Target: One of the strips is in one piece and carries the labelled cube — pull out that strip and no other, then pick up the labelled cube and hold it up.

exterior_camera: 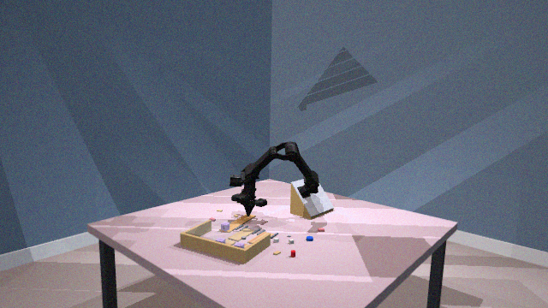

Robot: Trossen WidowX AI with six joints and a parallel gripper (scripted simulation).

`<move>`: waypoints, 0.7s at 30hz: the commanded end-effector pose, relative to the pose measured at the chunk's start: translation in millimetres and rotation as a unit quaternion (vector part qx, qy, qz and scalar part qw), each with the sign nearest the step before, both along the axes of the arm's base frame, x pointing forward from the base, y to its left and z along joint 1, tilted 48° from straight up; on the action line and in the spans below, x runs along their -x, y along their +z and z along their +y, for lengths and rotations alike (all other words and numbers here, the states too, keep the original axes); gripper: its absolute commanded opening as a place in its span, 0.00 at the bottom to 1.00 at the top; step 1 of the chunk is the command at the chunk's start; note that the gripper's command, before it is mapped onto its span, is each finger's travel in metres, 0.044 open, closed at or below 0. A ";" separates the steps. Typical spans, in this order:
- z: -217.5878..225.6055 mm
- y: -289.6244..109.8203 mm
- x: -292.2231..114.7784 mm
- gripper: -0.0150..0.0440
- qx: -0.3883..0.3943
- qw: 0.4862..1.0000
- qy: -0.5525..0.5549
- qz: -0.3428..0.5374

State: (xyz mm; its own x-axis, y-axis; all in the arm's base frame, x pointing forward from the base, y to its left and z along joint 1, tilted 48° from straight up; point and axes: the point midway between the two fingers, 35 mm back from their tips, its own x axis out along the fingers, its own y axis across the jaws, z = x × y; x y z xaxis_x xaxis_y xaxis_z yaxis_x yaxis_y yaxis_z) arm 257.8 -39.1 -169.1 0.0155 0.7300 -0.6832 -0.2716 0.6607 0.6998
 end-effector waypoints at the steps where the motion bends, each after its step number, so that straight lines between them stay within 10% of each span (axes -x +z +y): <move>1: 5.4 -4.0 16.7 0.25 -0.002 1.000 0.009 0.016; 21: 4.4 -5.0 21.0 0.25 -0.002 1.000 0.009 0.016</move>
State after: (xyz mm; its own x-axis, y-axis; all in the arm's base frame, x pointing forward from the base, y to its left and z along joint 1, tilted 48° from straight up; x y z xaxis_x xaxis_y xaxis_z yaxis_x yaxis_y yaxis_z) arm 247.1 -40.7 -171.0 0.0114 0.7280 -0.6854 -0.2720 0.6619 0.6985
